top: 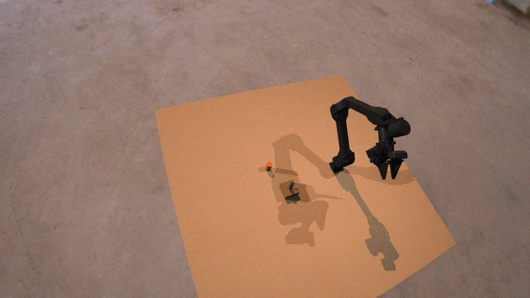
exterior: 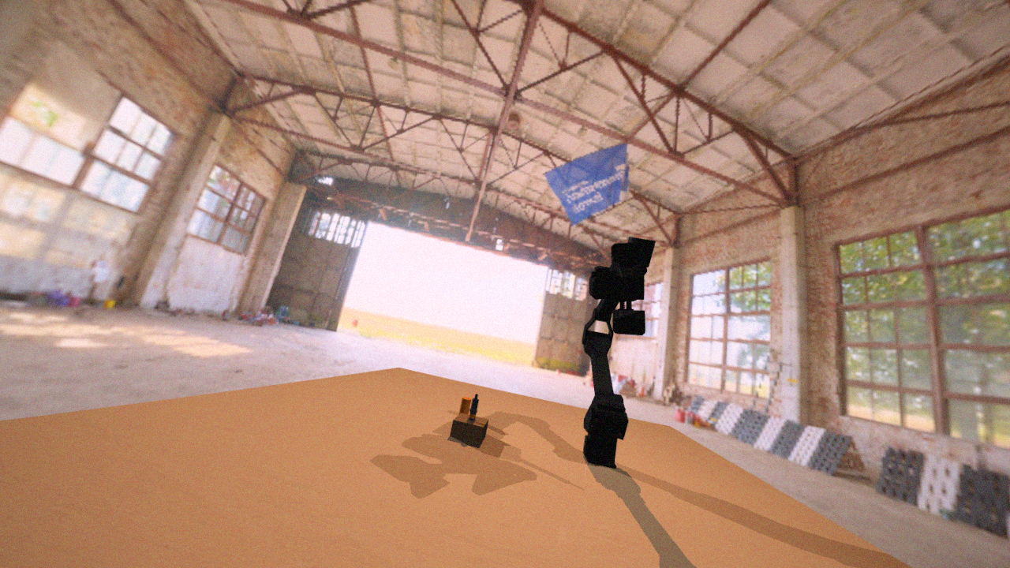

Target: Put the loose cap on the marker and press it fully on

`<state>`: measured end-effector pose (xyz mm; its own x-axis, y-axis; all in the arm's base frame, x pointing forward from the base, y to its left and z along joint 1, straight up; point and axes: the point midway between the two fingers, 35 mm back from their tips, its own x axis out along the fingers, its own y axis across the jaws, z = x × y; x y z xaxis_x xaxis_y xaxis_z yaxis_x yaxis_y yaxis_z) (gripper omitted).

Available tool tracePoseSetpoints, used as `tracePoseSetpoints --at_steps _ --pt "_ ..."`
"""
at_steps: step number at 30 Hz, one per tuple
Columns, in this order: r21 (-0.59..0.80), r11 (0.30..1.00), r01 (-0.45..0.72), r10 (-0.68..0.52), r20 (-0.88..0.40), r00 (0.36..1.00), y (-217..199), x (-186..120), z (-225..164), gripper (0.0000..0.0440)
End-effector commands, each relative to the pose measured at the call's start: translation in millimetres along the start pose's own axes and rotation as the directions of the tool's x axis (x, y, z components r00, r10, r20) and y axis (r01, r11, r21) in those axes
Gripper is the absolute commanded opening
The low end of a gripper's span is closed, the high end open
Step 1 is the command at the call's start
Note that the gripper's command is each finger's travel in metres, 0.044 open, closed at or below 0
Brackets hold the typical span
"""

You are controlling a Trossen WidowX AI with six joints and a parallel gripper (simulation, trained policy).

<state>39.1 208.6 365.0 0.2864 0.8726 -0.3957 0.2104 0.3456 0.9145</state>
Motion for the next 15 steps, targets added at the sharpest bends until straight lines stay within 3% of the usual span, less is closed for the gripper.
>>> tracePoseSetpoints --at_steps 1,15 --pt "0.016 0.999 0.028 -0.028 0.017 0.999 -2 4 3 0.0328" --pt "0.075 0.991 0.114 -0.121 0.091 0.988 -6 17 21 0.0329"
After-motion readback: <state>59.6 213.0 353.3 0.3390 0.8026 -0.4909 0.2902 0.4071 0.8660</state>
